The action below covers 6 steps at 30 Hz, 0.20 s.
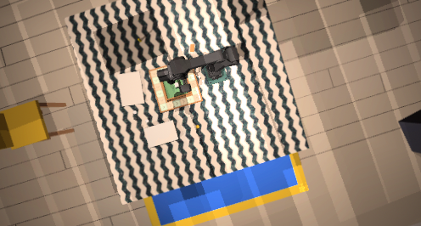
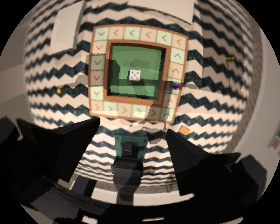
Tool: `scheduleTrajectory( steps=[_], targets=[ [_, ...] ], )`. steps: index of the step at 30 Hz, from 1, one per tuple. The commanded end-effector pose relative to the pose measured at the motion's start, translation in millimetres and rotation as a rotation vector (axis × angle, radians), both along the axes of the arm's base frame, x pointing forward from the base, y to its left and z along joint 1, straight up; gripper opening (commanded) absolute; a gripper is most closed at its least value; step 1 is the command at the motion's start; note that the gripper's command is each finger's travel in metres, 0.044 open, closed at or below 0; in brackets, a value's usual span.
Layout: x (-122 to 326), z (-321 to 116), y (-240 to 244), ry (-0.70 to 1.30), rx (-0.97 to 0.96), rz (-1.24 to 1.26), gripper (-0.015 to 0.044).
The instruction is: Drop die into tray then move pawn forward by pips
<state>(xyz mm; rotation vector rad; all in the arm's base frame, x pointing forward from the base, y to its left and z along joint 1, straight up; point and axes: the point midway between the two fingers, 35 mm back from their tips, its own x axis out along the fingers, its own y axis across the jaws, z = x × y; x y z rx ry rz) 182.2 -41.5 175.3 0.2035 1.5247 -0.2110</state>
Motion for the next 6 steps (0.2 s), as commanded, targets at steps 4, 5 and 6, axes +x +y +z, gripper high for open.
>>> scheduleTrajectory(
  steps=[4, 5, 6],
  targets=[
    [2.0, -2.4, -2.3, 0.009, -0.001, -0.010, 0.0440],
    [2.0, -2.4, -2.3, 0.009, -0.001, -0.010, 0.0440],
    [2.0, -2.4, -2.3, 0.009, -0.001, -0.010, 0.0440]
  ],
)
